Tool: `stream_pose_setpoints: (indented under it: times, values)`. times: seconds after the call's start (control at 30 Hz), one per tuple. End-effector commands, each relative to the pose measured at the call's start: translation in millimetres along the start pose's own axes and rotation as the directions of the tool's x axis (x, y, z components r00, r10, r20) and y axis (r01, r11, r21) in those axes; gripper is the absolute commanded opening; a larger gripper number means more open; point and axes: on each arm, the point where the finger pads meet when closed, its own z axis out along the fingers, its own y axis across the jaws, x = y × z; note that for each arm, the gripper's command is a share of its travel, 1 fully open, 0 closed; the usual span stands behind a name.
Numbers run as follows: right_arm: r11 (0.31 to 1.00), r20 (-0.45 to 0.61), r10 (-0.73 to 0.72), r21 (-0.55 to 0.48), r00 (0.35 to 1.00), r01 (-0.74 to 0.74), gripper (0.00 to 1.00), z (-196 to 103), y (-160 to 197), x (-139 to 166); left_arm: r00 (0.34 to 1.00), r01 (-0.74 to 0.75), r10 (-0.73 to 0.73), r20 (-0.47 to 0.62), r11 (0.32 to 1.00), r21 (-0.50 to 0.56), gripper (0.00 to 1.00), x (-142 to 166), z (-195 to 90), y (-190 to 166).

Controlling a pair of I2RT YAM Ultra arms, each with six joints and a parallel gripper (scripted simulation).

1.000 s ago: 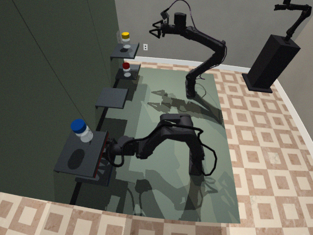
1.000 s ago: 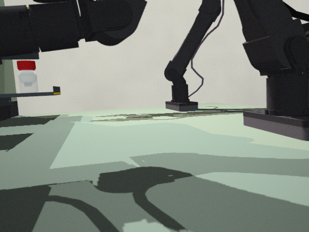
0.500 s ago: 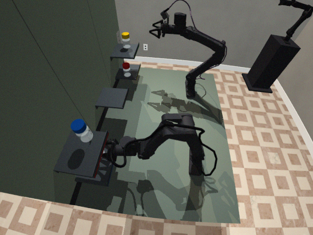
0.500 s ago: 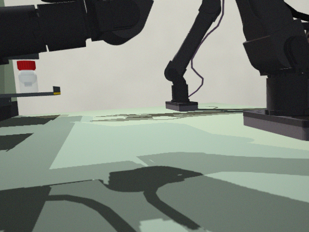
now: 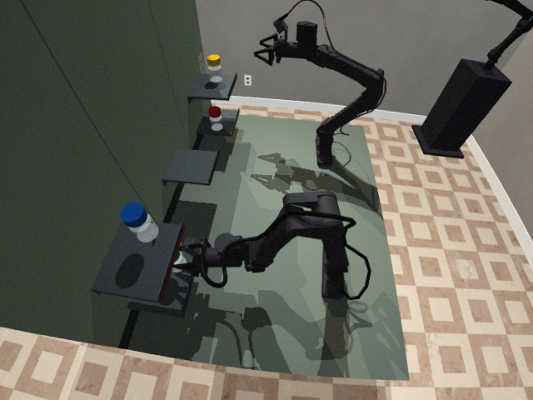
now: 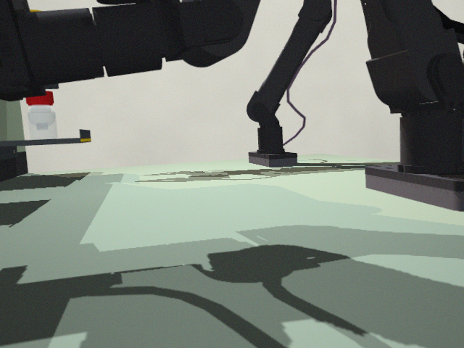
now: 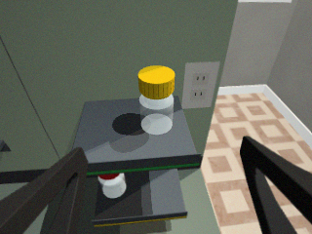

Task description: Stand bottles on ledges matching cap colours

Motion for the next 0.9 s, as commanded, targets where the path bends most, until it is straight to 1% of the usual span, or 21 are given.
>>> stream_pose_setpoints:
  times: [0.0,0.33,0.4,0.47,0.5,0.53,0.6,0.63,0.7,0.87]
  values:
    - [1.0,0.019,-0.009,0.007,1.0,0.009,1.0,-2.9,-2.3,-11.2,0.999,-0.002,0.002,-0.054,1.0,0.006,0.49,14.8,-12.0,1.4]
    - [1.0,0.019,-0.009,0.007,1.0,0.009,1.0,-2.9,-2.3,-11.2,1.0,-0.01,0.01,0.013,1.0,0.028,0.49,-4.3,-22.0,-3.9]
    - [1.0,0.019,-0.009,0.007,1.0,0.009,1.0,-2.9,-2.3,-11.2,1.0,-0.01,0.01,0.013,1.0,0.028,0.49,-4.3,-22.0,-3.9]
    - [1.0,0.019,-0.009,0.007,1.0,0.009,1.0,-2.9,-2.3,-11.2,0.999,-0.015,0.013,0.052,0.999,0.038,0.49,-15.3,-23.5,-7.3]
    - [1.0,0.024,-0.01,0.01,1.0,0.01,0.89,-2.9,-2.9,-12.3,0.999,-0.014,0.012,0.052,0.999,0.038,0.49,-15.3,-23.5,-7.3]
    - [1.0,0.039,-0.011,0.028,0.999,0.01,0.81,0.4,-7.1,-15.2,0.999,-0.014,0.012,0.052,0.999,0.038,0.49,-15.3,-23.5,-7.3]
    - [0.999,0.068,-0.008,0.04,0.998,0.006,0.81,5.3,-8.1,-20.0,0.999,-0.014,0.012,0.052,0.999,0.038,0.49,-15.3,-23.5,-7.3]
    - [0.999,0.082,-0.008,0.048,0.997,0.004,0.81,9.5,-9.1,-20.9,0.999,-0.014,0.012,0.053,0.999,0.038,0.49,-15.9,-23.2,-7.3]
    - [0.999,0.089,0.006,0.052,0.996,-0.01,0.81,27.6,-8.8,-10.2,0.998,-0.014,0.012,0.054,0.999,0.038,0.49,-16.1,-23.2,-7.3]
    - [0.998,0.056,0.045,0.031,0.997,-0.047,0.81,78.8,-0.5,27.1,0.999,-0.008,0.006,0.04,1.0,0.03,0.49,-12.5,-20.5,-5.5]
